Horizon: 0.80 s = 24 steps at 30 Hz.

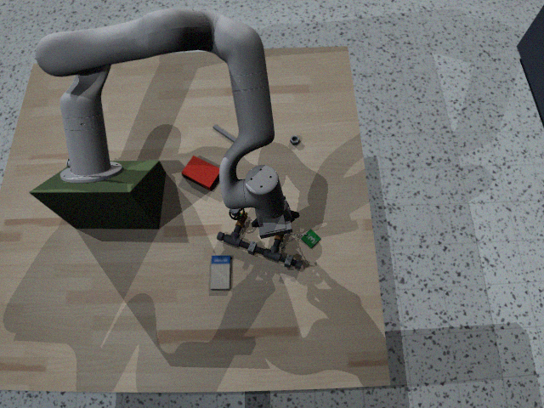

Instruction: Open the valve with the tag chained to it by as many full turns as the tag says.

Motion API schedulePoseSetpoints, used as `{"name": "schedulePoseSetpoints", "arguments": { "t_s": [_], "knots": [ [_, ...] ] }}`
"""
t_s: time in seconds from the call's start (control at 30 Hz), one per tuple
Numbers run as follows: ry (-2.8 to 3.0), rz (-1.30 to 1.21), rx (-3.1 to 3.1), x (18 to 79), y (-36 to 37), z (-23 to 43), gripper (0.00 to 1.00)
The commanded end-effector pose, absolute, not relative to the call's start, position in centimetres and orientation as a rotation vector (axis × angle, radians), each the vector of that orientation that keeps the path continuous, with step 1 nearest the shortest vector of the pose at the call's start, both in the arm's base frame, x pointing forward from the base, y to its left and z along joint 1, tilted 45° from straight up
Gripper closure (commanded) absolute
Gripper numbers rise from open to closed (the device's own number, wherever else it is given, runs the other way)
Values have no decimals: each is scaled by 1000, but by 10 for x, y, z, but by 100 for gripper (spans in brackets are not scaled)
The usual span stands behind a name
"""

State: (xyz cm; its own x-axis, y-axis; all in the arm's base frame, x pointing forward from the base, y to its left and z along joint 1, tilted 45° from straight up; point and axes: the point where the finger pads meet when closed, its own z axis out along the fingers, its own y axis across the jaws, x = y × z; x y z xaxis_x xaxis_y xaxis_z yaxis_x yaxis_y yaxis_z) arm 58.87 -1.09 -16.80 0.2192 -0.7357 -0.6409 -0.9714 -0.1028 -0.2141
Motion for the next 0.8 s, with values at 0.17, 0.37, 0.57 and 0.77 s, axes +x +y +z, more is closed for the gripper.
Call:
{"name": "schedulePoseSetpoints", "arguments": {
  "t_s": [0.17,0.37,0.57,0.77],
  "knots": [
    [1213,352,-2106,589,-12,-168,100],
    [942,242,-2223,589,-12,-168,100],
    [561,97,-2339,589,-12,-168,100],
    [187,-39,-2400,589,-12,-168,100]
  ]
}}
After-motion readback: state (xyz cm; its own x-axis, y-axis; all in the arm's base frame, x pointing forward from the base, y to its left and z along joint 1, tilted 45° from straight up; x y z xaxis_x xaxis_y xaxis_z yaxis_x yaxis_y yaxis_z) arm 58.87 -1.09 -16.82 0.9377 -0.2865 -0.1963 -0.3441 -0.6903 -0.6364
